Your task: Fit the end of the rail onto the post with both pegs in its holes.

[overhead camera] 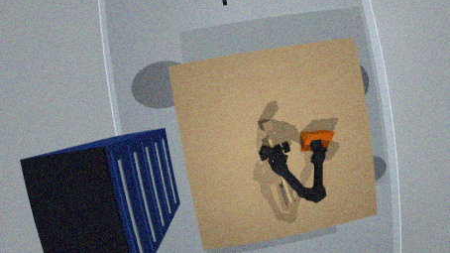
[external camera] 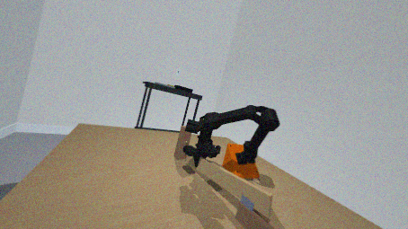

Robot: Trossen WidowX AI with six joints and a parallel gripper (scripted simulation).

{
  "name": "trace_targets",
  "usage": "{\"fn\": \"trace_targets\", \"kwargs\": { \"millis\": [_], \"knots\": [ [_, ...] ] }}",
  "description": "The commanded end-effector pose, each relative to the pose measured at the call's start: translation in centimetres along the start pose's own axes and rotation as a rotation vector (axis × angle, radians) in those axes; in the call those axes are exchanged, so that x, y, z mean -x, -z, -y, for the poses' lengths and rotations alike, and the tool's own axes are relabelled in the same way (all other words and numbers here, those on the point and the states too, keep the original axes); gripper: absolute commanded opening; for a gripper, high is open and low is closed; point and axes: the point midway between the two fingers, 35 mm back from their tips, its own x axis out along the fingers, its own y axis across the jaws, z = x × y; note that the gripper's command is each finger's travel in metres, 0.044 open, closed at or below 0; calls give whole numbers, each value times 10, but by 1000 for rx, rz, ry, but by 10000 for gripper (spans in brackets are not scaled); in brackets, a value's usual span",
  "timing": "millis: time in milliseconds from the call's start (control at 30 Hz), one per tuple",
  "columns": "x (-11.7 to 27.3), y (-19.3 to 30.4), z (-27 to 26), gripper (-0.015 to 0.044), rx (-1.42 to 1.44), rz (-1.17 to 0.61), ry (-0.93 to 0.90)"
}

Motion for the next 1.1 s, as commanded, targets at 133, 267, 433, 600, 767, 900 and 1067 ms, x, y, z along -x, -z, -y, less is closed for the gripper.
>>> {"fn": "trace_targets", "kwargs": {
  "millis": [133,267,433,600,767,900,1067],
  "knots": [
    [7,0,3,0,4,2,11],
    [9,0,3,0,4,2,11],
    [11,0,4,0,4,2,11],
    [14,0,4,0,4,1,11],
    [16,0,3,0,4,1,11],
    [18,0,3,0,4,1,11],
    [21,0,3,0,4,1,10]
  ]
}}
